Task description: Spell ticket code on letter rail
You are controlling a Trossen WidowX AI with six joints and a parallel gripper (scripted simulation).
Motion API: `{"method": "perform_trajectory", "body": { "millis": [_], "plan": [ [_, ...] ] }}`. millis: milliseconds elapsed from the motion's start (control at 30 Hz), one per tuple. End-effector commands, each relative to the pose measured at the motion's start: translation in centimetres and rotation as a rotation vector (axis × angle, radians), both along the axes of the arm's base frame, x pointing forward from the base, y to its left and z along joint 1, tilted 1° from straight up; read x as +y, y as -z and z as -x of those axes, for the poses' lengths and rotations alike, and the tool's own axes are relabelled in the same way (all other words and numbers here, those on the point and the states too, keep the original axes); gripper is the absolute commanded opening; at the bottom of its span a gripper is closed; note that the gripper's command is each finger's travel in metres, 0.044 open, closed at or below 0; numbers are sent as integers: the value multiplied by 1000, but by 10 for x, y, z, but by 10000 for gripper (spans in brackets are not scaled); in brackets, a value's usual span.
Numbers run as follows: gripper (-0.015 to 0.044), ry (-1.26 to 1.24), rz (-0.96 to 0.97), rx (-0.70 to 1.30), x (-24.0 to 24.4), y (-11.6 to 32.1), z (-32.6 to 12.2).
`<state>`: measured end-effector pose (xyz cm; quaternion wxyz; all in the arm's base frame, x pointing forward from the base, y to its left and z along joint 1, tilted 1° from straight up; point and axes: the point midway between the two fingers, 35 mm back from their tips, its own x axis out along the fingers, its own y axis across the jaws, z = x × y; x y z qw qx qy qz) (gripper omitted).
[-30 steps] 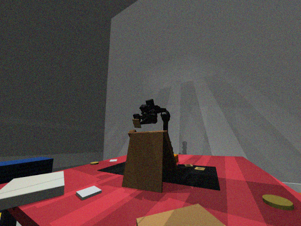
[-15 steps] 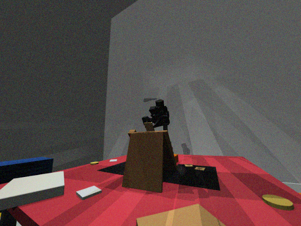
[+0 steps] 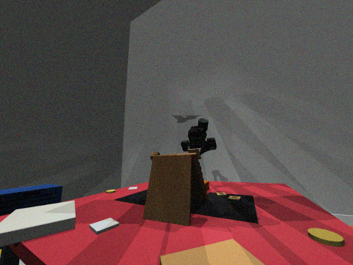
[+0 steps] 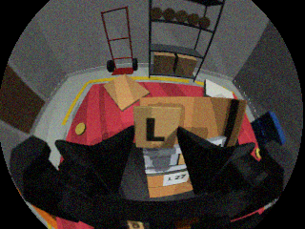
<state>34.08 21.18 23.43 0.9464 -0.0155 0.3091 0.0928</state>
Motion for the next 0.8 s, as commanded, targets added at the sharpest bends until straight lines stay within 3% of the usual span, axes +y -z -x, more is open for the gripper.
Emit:
{"method": "perform_trajectory", "body": {
  "millis": [0,767],
  "plan": [
    [0,-9,-3,18,14,6,11],
    [0,-105,9,92,87,46,102]
  ]
}}
